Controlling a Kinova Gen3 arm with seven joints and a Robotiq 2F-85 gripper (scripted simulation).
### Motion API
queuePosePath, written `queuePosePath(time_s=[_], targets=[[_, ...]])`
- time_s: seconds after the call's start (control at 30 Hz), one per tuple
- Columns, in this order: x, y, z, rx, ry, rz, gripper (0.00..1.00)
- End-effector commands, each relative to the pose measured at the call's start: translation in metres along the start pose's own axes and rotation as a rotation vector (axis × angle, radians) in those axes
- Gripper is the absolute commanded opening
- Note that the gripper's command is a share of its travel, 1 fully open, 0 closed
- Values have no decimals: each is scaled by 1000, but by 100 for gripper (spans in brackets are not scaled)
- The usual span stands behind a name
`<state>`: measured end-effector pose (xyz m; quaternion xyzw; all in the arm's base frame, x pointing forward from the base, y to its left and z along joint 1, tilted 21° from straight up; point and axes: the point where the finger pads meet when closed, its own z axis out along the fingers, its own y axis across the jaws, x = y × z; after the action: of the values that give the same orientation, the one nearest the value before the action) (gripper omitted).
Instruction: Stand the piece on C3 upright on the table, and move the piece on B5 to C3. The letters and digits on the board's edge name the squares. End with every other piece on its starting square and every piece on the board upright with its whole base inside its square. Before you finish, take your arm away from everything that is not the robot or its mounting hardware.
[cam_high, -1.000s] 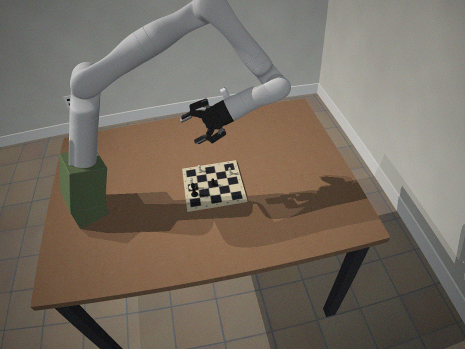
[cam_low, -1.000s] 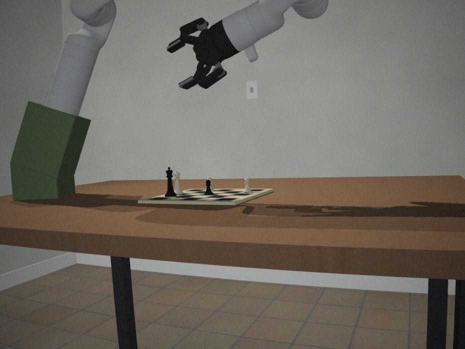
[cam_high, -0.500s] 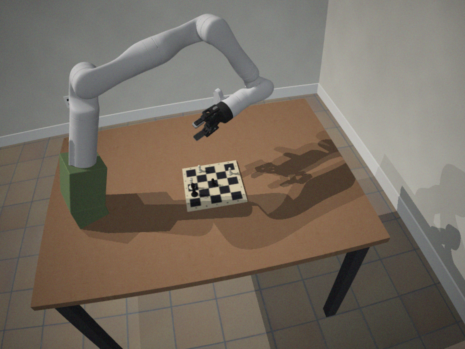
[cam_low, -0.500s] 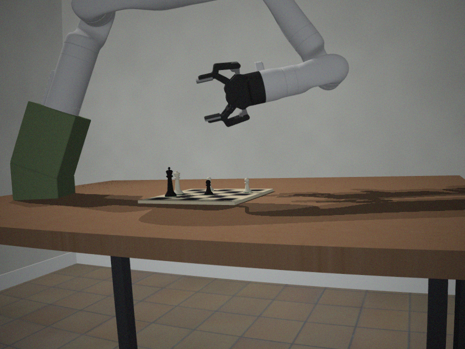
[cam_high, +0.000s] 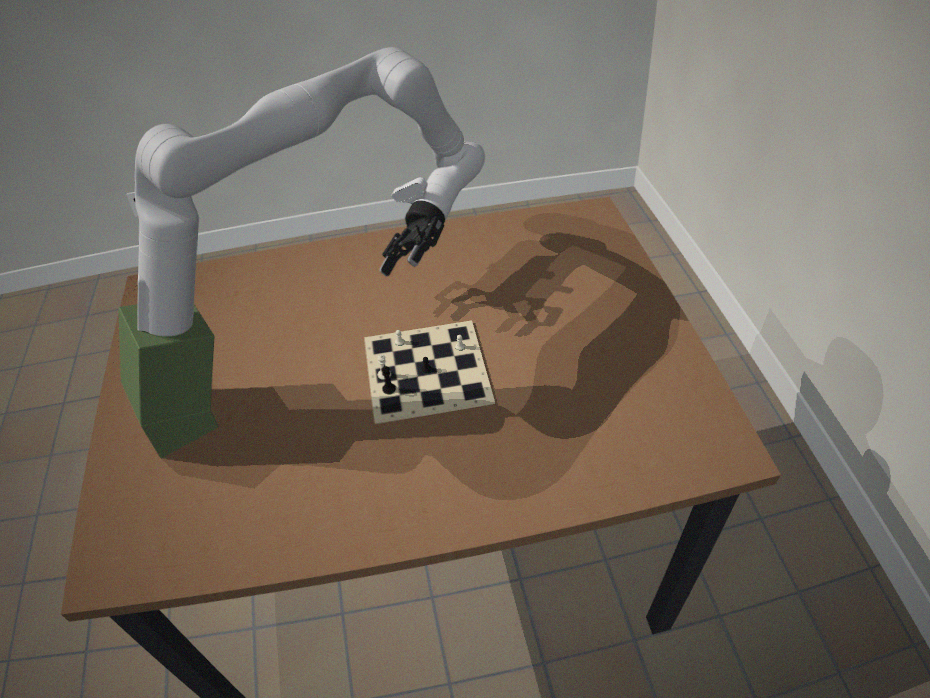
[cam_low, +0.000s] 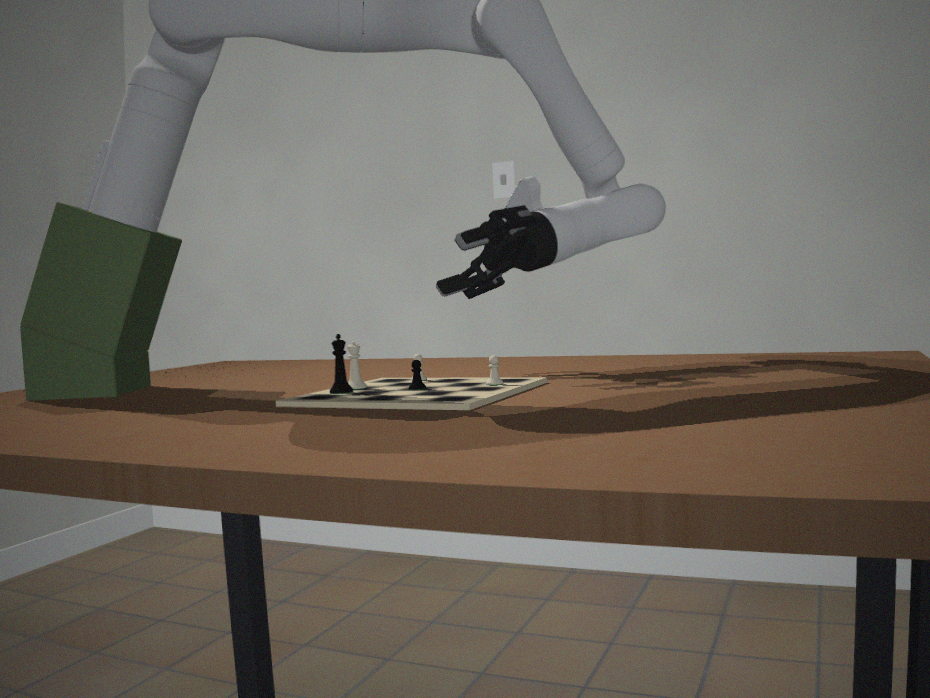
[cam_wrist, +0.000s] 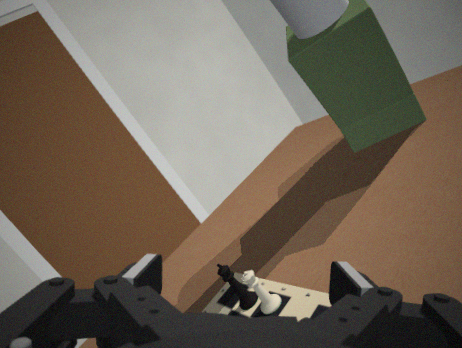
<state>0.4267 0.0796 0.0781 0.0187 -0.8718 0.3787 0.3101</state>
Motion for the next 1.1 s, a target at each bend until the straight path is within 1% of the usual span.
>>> queuePosePath(time_s=[0.0, 0.23, 0.43, 0.5, 0.67, 0.8, 0.93, 1.07], targets=[[-3, 19, -10, 43, -58, -87, 100], [-25, 55, -37, 153, -250, -381, 100], [-41, 81, -57, 233, -391, -596, 100], [-41, 81, -57, 233, -391, -596, 100], [-51, 98, -70, 284, -479, -730, 100], [-57, 106, -76, 310, -526, -802, 100], [-60, 112, -80, 326, -553, -844, 100], [-60, 113, -81, 330, -560, -855, 100]])
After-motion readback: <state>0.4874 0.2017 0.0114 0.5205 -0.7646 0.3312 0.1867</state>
